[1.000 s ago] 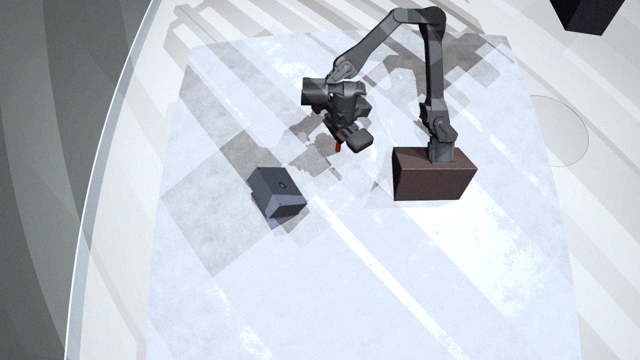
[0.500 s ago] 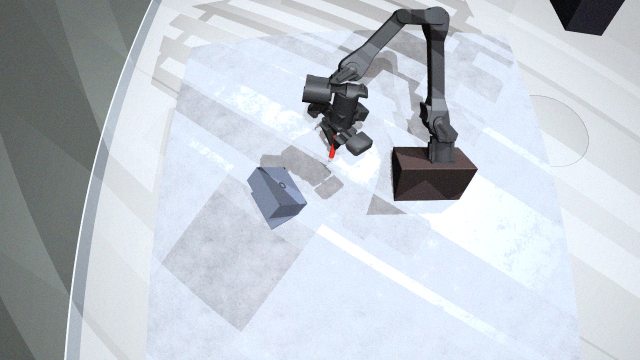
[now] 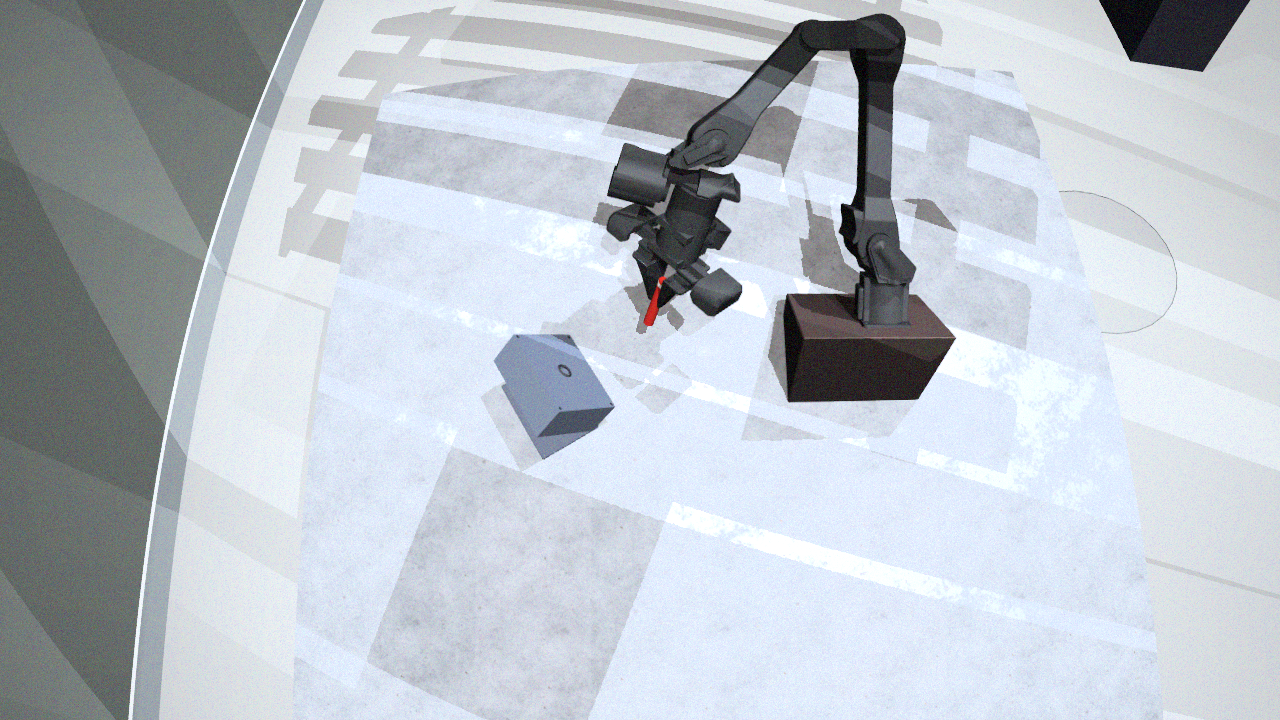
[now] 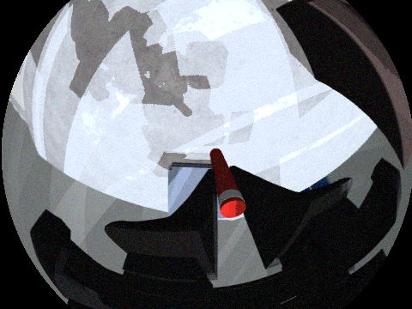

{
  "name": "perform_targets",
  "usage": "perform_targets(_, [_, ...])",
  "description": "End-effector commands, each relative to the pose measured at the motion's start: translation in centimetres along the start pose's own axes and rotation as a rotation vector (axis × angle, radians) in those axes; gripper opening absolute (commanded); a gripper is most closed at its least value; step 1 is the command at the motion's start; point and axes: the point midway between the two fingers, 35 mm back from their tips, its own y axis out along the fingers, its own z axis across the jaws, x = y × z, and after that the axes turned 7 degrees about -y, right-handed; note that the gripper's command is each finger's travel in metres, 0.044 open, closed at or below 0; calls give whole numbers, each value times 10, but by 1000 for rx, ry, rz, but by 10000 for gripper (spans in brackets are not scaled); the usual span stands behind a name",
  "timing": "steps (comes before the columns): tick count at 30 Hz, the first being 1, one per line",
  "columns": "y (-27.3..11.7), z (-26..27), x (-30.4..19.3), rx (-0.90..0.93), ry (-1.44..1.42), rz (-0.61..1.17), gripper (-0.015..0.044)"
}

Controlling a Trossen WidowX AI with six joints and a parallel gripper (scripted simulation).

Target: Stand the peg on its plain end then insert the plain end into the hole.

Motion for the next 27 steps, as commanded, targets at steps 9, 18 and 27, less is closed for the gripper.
perform_targets(9, [0, 2, -12, 48, -72, 102, 0])
perform_targets(18, [-1, 4, -21, 93, -128, 172, 0])
perform_targets(27, [-4, 8, -30, 146, -186, 239, 0])
